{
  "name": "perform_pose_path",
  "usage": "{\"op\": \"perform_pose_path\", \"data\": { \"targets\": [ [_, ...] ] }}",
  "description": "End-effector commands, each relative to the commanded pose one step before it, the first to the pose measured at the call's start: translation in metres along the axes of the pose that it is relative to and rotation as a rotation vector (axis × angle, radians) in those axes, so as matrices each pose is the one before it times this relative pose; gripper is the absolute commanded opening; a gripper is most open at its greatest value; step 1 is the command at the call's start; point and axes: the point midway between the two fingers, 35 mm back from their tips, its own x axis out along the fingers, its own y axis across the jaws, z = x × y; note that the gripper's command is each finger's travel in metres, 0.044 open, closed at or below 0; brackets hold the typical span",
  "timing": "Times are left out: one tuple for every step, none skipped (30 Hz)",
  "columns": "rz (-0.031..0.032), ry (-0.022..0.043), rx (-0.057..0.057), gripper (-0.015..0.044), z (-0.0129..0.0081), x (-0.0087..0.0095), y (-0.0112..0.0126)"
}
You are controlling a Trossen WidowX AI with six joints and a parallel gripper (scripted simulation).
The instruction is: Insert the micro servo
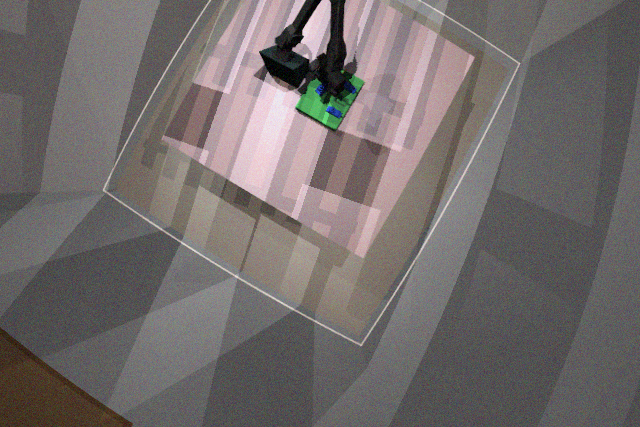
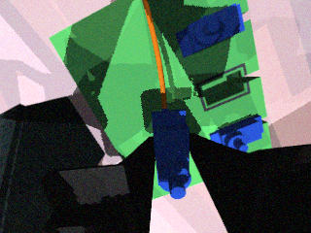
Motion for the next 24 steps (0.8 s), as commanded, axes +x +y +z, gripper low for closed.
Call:
{"op": "perform_pose_path", "data": {
  "targets": [
    [0.00205,-0.00203,0.1047,0.0000,0.00072,0.00016,0.00106],
    [0.00000,0.00000,0.0344,0.0000,0.00000,0.00000,0.00000],
    [0.00000,0.00000,0.0344,0.0000,0.00000,0.00000,0.00000],
    [0.00000,0.00000,0.0344,0.0000,0.00000,0.00000,0.00000],
    [0.00000,0.00000,0.0344,0.0000,0.00000,0.00000,0.00000],
    [0.00000,0.00000,0.0344,0.0000,0.00000,0.00000,0.00000],
    [0.00000,0.00000,0.0344,0.0000,0.00000,0.00000,0.00000],
    [0.00000,0.00000,0.0344,0.0000,0.00000,0.00000,0.00000],
    [-0.00011,0.00002,0.0343,0.0000,-0.00001,-0.00001,-0.00002],
    [0.00000,0.00000,0.0344,0.0000,0.00000,0.00000,0.00000],
    [-0.00001,0.00005,0.0344,0.0000,-0.00001,0.00000,-0.00001],
    [0.00000,-0.00001,0.0344,0.0000,0.00000,0.00000,0.00000],
    [0.00000,-0.00001,0.0344,0.0000,0.00000,0.00000,0.00000],
    [0.00000,-0.00001,0.0344,0.0000,0.00000,0.00000,0.00000],
    [0.00000,-0.00001,0.0344,0.0000,0.00000,0.00000,0.00000],
    [0.00000,-0.00001,0.0344,0.0000,0.00000,0.00000,0.00000],
    [0.00000,0.00000,0.0344,0.0000,0.00000,0.00000,0.00000],
    [0.00000,0.00000,0.0344,0.0000,0.00000,0.00000,0.00000],
    [0.00000,0.00000,0.0344,0.0000,0.00000,0.00000,0.00000],
    [0.00000,0.00000,0.0344,0.0000,0.00000,0.00000,0.00000],
    [0.00000,0.00000,0.0344,0.0000,0.00000,0.00000,0.00000],
    [0.00000,0.00000,0.0344,0.0000,0.00000,0.00000,0.00000],
    [0.00000,0.00000,0.0344,0.0000,0.00000,0.00000,0.00000],
    [0.00000,0.00000,0.0344,0.0000,0.00000,0.00000,0.00000]
  ]
}}
